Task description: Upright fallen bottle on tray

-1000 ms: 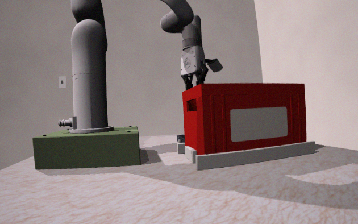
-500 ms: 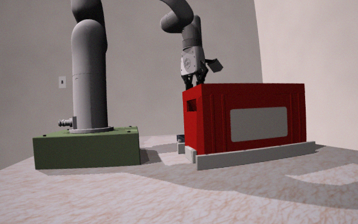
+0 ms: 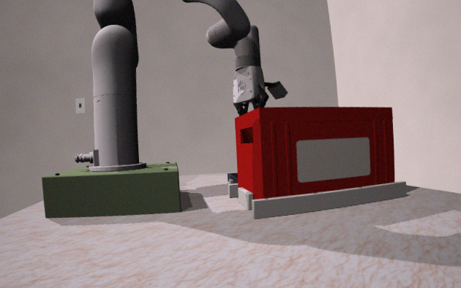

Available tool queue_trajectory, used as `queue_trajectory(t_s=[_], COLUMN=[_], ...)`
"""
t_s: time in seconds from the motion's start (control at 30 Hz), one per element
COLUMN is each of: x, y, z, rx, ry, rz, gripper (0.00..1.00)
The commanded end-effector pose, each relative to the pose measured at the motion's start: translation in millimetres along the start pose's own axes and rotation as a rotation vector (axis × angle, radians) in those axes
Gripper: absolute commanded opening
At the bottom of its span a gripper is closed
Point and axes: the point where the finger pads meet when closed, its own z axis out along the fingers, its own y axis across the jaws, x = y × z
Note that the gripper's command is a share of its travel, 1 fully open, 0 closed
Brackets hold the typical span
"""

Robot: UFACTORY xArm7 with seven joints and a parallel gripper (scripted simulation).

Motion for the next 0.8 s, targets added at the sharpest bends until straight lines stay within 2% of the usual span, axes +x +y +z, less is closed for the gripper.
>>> queue_trajectory(t_s=[0.0, 0.77], x=[2, 2], y=[0, 0], z=[10, 77], rx=[0.0, 0.0], ry=[0.004, 0.004], rz=[0.0, 0.0], gripper=[0.65, 0.65])
